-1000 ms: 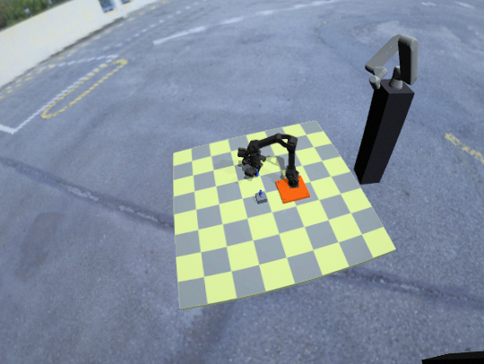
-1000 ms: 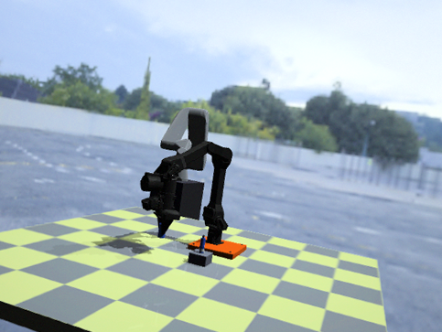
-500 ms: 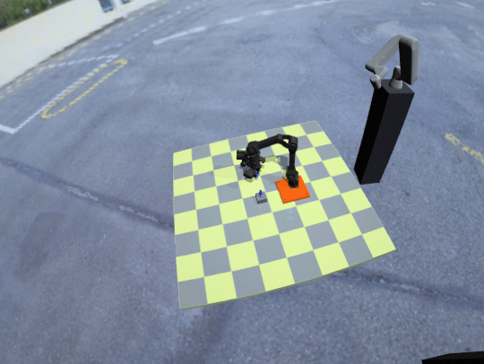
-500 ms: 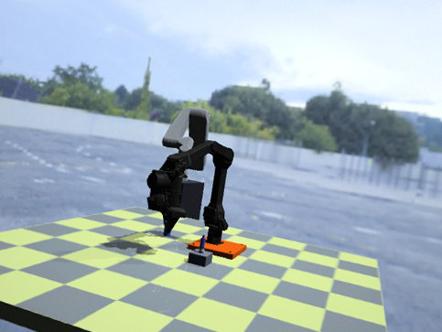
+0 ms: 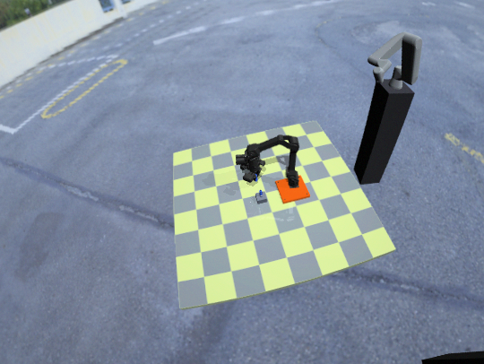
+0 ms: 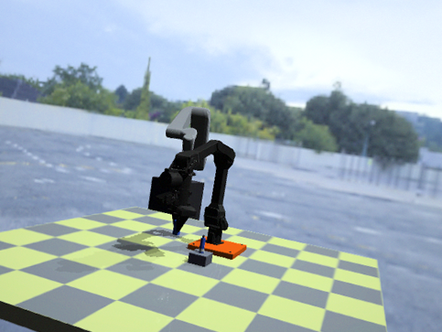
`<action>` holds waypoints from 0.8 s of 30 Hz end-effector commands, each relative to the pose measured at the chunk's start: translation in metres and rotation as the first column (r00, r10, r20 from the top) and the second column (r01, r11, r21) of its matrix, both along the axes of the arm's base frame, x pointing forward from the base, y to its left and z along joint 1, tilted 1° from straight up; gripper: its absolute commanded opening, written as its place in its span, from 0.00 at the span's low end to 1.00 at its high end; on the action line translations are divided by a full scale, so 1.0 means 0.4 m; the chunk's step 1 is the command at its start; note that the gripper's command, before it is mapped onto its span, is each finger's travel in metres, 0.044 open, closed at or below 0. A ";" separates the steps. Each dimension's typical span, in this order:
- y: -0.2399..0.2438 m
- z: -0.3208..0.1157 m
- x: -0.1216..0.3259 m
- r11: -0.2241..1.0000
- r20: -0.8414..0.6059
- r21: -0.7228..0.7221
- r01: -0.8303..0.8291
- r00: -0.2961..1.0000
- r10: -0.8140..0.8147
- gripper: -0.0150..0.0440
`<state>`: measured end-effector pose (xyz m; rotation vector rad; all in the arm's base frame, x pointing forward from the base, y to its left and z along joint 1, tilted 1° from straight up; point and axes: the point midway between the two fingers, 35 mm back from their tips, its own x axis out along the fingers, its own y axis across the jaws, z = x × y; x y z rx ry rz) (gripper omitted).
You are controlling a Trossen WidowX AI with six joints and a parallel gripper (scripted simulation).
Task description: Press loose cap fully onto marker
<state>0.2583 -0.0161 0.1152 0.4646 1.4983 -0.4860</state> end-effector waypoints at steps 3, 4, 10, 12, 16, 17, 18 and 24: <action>0.040 0.016 -0.002 1.000 0.005 0.006 -0.001 1.000 0.001 0.25; 0.047 0.018 -0.003 1.000 0.005 0.007 -0.002 1.000 0.002 0.25; 0.088 0.030 -0.010 1.000 0.005 0.012 -0.006 1.000 0.006 0.25; 0.101 0.034 -0.012 1.000 0.004 0.012 -0.006 1.000 0.006 0.25; 0.128 0.043 -0.018 1.000 0.004 0.012 -0.005 1.000 0.005 0.25; 0.134 0.045 -0.019 1.000 0.003 0.012 -0.004 1.000 0.004 0.25; 0.141 0.047 -0.021 1.000 0.003 0.012 -0.004 1.000 0.004 0.25; 0.179 0.061 -0.033 1.000 0.002 0.012 -0.001 1.000 0.001 0.25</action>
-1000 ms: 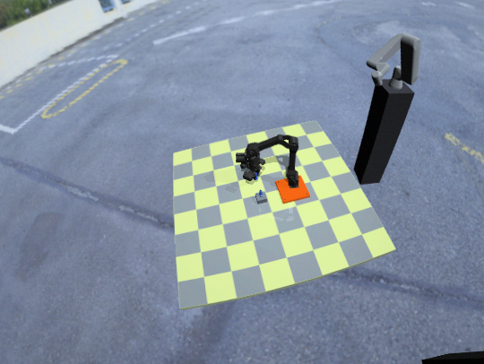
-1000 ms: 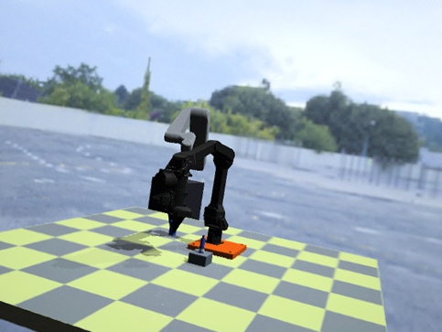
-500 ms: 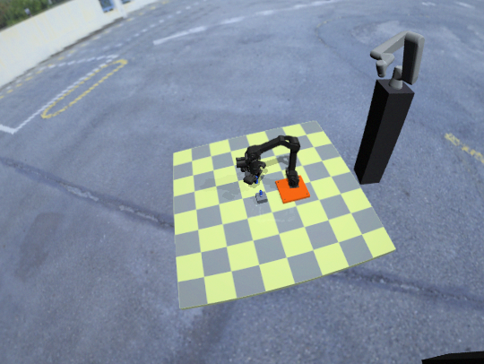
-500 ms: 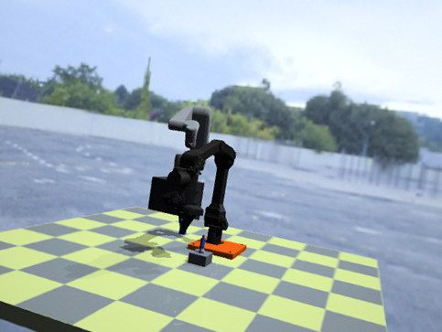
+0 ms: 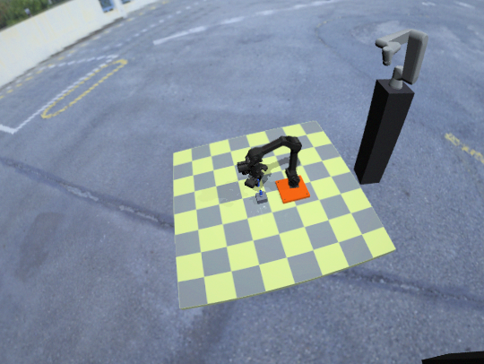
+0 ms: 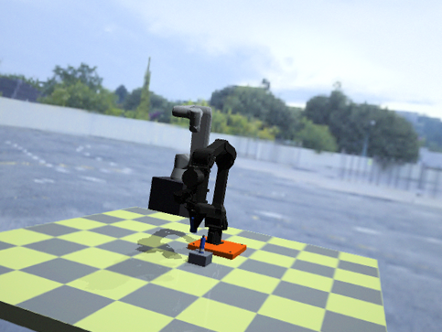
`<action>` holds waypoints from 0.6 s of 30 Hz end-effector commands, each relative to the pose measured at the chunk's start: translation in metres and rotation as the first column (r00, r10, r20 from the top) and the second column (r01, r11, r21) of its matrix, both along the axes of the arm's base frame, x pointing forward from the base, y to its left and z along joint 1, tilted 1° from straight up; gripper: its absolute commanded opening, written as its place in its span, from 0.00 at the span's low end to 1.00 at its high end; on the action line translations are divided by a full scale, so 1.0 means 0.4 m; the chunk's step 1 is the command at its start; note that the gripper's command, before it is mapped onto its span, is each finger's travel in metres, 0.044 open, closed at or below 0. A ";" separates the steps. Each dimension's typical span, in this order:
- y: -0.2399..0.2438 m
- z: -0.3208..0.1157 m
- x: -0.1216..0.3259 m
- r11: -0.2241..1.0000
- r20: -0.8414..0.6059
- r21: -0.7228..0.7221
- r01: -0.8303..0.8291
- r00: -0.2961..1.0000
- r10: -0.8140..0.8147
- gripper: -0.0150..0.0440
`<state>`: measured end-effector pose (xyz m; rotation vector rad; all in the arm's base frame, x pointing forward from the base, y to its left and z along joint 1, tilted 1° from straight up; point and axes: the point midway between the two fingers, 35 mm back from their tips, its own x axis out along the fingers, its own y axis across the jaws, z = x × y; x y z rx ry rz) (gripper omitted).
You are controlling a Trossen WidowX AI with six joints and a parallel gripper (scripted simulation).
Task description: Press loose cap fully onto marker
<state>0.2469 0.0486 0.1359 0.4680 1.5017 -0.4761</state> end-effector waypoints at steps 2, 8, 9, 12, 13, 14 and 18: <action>0.029 0.014 -0.009 1.000 0.002 0.003 0.004 1.000 -0.004 0.25; 0.066 0.027 -0.024 1.000 0.001 0.003 0.006 1.000 -0.006 0.25; 0.072 0.029 -0.027 1.000 0.000 0.003 0.007 1.000 -0.007 0.25; 0.088 0.036 -0.035 1.000 0.000 0.002 0.008 1.000 -0.008 0.25; 0.091 0.037 -0.037 1.000 0.000 0.002 0.008 1.000 -0.008 0.25; 0.092 0.037 -0.037 1.000 0.000 0.002 0.008 1.000 -0.008 0.25; 0.092 0.028 -0.037 1.000 0.000 0.002 0.008 1.000 -0.008 0.25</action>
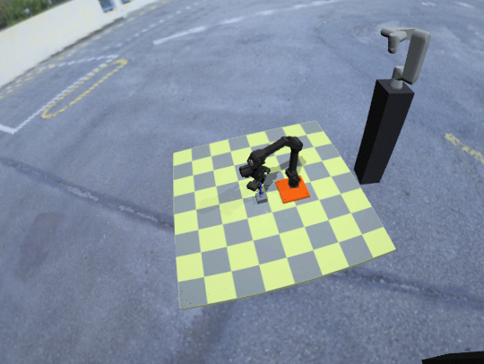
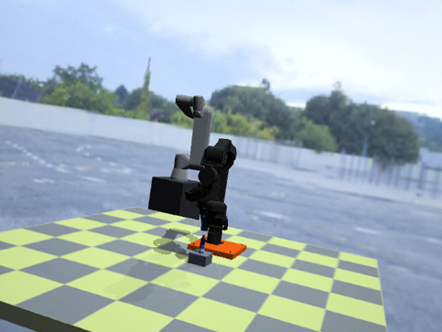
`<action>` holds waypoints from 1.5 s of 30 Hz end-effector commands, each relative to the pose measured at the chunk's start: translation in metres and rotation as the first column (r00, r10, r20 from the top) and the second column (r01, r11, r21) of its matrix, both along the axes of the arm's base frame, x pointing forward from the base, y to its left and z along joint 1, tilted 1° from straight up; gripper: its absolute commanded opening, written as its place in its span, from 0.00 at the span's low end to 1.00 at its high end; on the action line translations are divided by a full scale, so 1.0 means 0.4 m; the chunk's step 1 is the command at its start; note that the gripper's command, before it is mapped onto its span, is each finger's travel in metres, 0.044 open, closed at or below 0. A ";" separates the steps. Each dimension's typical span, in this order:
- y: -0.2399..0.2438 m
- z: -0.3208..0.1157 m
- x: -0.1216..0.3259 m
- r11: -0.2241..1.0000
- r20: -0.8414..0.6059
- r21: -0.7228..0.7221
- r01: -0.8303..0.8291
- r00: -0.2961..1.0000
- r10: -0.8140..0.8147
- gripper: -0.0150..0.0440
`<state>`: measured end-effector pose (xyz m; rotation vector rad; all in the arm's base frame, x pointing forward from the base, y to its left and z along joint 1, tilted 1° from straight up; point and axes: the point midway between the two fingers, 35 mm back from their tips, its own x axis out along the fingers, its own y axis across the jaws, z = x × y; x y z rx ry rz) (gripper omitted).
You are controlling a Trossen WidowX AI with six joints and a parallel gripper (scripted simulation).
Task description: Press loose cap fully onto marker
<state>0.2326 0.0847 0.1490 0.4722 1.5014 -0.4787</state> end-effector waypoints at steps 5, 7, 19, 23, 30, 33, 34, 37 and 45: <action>0.002 -0.013 -0.001 1.000 0.000 0.001 0.004 1.000 -0.004 0.25; 0.002 -0.018 0.000 1.000 0.000 0.001 0.004 1.000 -0.004 0.25; 0.003 -0.066 0.003 1.000 0.000 0.001 0.004 1.000 -0.004 0.25; 0.002 -0.082 0.003 1.000 0.000 0.001 0.004 1.000 -0.004 0.25; 0.002 -0.110 0.003 1.000 0.000 0.001 0.004 1.000 -0.004 0.25; 0.002 -0.123 0.002 1.000 0.000 0.001 0.004 1.000 -0.004 0.25; 0.001 -0.127 0.002 1.000 0.000 0.001 0.004 1.000 -0.004 0.25; 0.001 -0.139 0.001 1.000 0.000 0.001 0.004 1.000 -0.004 0.25; 0.001 -0.144 0.001 1.000 0.000 0.001 0.004 1.000 -0.004 0.25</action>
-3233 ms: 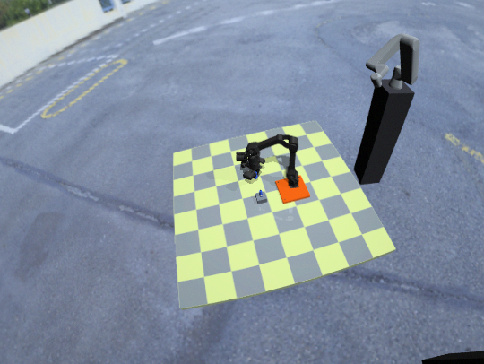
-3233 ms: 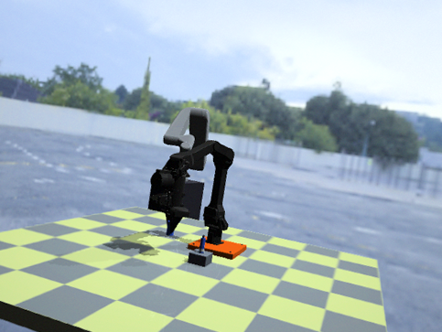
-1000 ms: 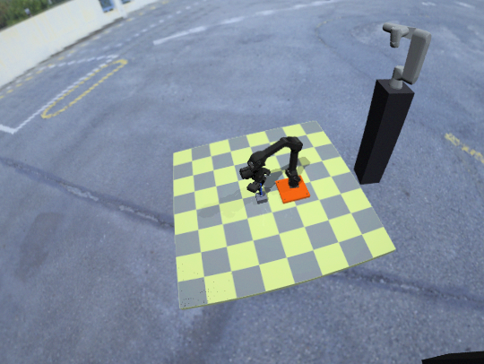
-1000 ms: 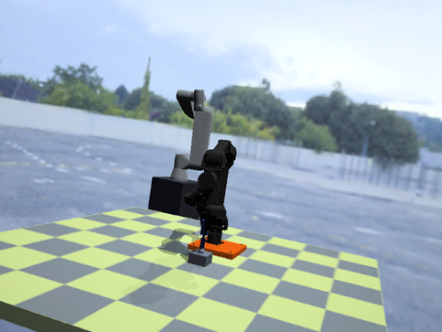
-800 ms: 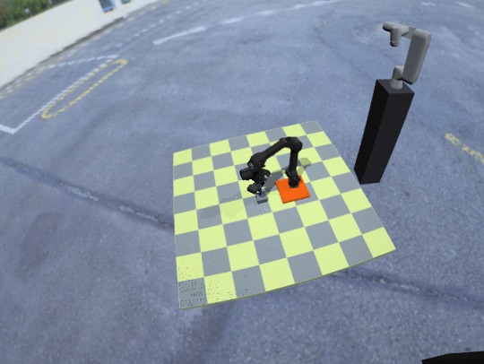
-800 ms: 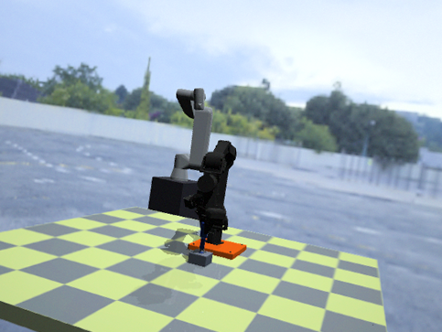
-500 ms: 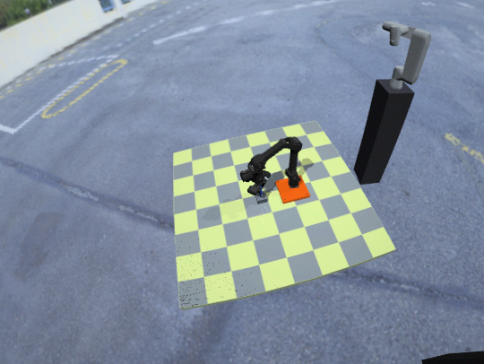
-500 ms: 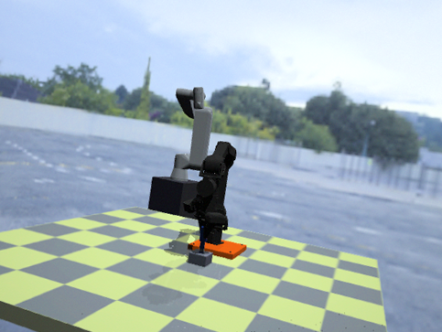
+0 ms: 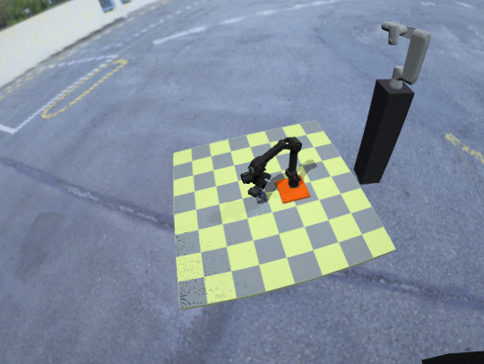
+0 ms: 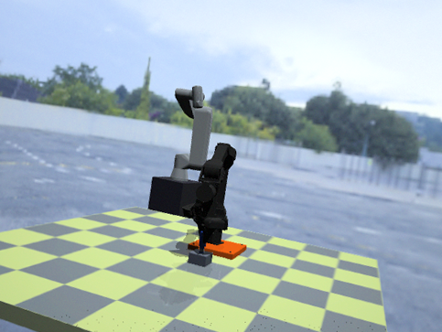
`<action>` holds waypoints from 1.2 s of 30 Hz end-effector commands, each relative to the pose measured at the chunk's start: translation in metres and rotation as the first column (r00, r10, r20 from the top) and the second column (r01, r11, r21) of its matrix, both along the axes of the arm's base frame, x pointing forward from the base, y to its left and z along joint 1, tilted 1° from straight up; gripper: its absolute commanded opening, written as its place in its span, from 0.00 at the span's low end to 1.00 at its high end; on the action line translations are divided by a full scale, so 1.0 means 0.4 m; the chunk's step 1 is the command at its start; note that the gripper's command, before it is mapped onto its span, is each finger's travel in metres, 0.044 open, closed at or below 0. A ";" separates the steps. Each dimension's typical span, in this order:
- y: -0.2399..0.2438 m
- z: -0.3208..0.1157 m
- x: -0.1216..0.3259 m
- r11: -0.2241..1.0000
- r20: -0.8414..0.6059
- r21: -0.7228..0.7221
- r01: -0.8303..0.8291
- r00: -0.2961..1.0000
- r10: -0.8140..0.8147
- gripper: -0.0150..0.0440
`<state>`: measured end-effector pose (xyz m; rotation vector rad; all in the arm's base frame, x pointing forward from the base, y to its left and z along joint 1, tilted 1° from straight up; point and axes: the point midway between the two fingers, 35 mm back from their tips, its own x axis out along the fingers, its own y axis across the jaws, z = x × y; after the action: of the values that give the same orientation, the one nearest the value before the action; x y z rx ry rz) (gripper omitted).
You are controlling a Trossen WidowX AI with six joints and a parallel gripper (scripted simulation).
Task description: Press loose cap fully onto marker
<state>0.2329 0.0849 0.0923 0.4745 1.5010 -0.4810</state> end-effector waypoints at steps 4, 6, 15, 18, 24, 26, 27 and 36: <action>0.000 -0.001 -0.001 1.000 -0.001 0.000 0.000 1.000 0.000 0.34; 0.000 -0.001 -0.001 1.000 -0.001 0.000 0.000 1.000 0.000 0.43; 0.000 -0.001 -0.001 1.000 -0.001 0.000 0.000 1.000 0.000 0.83; 0.000 -0.001 -0.001 1.000 -0.001 0.000 0.000 1.000 0.000 0.97; 0.003 0.109 0.004 1.000 -0.001 0.000 0.000 1.000 0.000 1.00; 0.002 0.166 0.000 1.000 -0.001 0.000 0.000 1.000 0.000 1.00; 0.002 0.181 -0.002 1.000 -0.001 0.000 0.000 1.000 0.000 1.00; -0.002 0.175 -0.003 0.923 -0.005 -0.004 -0.385 0.923 0.385 0.73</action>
<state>0.2324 0.0849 0.1646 0.3116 1.5292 -0.3181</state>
